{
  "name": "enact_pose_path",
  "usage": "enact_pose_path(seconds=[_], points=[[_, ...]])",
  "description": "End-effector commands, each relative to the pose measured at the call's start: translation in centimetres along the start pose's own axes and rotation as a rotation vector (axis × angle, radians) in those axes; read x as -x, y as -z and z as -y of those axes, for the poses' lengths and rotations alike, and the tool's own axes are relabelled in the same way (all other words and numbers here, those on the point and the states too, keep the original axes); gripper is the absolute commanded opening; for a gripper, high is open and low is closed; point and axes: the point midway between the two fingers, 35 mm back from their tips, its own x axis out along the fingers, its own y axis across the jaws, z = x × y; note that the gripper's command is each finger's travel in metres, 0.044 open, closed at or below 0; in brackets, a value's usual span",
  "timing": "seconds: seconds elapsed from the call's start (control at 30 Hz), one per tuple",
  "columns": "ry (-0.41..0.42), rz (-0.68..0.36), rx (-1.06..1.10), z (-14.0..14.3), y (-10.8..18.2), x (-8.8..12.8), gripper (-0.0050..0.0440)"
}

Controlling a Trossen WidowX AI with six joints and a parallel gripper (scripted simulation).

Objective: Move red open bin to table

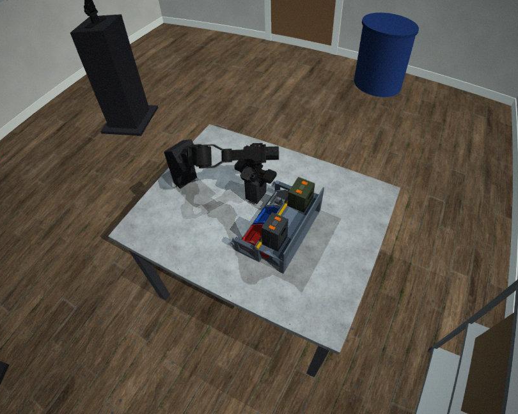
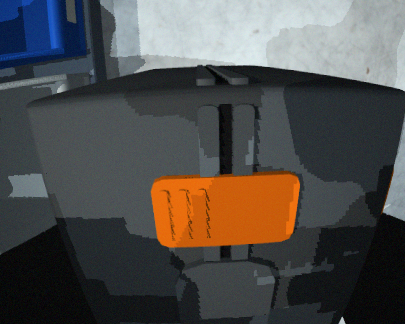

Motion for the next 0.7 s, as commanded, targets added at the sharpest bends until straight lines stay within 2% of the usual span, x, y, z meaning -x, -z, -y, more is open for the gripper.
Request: enact_pose_path(seconds=[0.0, 0.67], points=[[-0.023, -0.028, -0.013, -0.63, 0.20, 0.80, 0.0000], [-0.023, -0.028, -0.013, -0.63, 0.20, 0.80, 0.0000]])
